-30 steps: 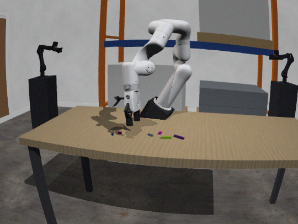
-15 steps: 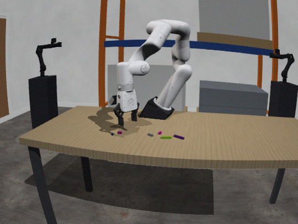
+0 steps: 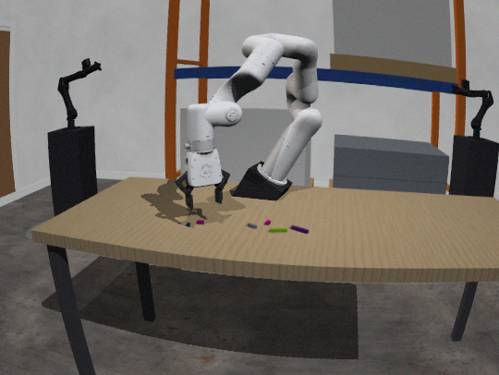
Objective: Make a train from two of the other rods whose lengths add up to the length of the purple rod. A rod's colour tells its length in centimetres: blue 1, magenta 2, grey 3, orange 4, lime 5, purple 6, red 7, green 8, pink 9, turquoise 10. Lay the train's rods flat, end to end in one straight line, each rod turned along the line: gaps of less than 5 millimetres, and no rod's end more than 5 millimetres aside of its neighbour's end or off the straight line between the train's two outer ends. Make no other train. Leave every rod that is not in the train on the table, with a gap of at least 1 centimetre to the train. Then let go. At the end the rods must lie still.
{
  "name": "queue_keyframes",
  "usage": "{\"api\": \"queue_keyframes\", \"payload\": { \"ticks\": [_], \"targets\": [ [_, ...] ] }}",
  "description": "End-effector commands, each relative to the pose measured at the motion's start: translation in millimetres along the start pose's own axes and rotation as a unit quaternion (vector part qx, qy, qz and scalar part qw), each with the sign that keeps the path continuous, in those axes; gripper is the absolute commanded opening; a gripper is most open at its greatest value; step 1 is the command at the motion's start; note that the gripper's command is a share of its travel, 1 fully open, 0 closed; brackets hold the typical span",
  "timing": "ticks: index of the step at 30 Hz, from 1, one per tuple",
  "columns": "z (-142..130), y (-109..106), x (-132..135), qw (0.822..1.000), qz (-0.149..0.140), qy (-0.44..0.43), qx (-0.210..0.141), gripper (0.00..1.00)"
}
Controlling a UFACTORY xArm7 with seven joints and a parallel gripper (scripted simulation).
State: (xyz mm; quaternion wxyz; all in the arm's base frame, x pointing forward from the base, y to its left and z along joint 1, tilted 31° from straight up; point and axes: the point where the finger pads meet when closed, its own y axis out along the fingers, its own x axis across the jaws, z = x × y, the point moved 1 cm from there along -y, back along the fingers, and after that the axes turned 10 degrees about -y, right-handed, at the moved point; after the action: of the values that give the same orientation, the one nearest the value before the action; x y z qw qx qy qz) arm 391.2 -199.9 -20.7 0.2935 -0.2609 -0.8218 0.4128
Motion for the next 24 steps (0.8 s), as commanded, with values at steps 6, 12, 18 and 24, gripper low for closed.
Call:
{"api": "queue_keyframes", "payload": {
  "ticks": [6, 12, 18, 24],
  "targets": [
    [19.5, -4.4, -15.4, 0.989, 0.003, 0.144, 0.013, 1.0],
    [29.9, -6.6, -22.3, 0.976, 0.007, 0.217, 0.017, 1.0],
    [38.9, -8.9, -28.1, 0.96, 0.012, 0.278, 0.021, 1.0],
    [43.0, -10.1, -30.8, 0.952, 0.014, 0.306, 0.023, 1.0]
  ]
}}
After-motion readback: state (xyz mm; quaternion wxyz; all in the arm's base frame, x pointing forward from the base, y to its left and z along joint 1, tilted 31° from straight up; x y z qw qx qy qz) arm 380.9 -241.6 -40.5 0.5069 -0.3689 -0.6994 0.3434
